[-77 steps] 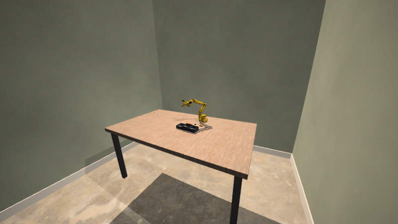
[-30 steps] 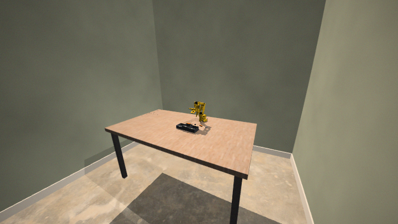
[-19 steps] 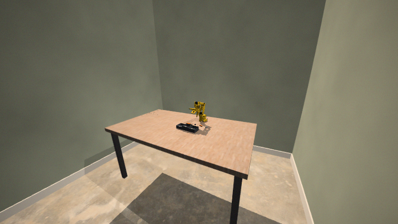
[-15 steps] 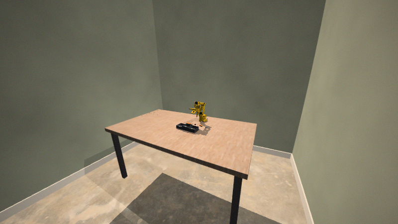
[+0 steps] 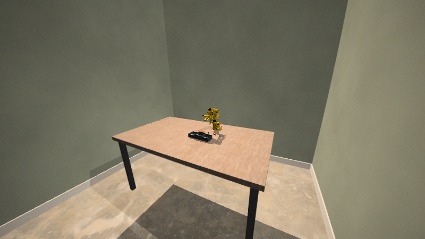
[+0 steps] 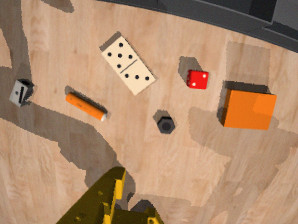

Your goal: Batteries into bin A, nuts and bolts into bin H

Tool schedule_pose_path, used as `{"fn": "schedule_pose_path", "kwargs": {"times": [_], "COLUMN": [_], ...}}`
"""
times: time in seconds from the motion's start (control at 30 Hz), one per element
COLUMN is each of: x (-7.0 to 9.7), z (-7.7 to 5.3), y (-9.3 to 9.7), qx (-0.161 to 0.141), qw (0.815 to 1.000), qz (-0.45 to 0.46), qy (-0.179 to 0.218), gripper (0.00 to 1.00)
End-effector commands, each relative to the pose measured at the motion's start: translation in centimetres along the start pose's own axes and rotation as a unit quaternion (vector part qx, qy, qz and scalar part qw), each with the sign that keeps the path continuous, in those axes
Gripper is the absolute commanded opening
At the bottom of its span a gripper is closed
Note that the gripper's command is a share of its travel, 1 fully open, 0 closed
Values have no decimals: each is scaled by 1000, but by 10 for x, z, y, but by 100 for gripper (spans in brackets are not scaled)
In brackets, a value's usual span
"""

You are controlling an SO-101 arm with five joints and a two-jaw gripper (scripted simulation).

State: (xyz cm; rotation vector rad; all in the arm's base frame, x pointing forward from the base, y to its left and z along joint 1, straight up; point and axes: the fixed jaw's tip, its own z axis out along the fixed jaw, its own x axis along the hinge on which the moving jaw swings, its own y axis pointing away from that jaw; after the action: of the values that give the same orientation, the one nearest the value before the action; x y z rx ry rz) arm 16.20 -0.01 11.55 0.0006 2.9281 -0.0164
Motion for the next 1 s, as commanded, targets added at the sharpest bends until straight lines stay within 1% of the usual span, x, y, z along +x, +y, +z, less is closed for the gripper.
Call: {"fn": "schedule_pose_path", "kwargs": {"times": [0.0,0.37,0.47,0.57,0.63,0.97], "x": [-5,-5,-11,-22,-22,-68], "z": [-6,-5,-5,-4,-4,2], "y": [2,1,-1,-6,-6,-34], "qx": [-1,0,2,6,6,32], "qw": [1000,1000,1000,999,999,993], "qz": [-10,-9,-7,-2,-2,21], "qy": [-17,-17,-25,-41,-41,-115], "gripper": [100,100,100,100,100,100]}}
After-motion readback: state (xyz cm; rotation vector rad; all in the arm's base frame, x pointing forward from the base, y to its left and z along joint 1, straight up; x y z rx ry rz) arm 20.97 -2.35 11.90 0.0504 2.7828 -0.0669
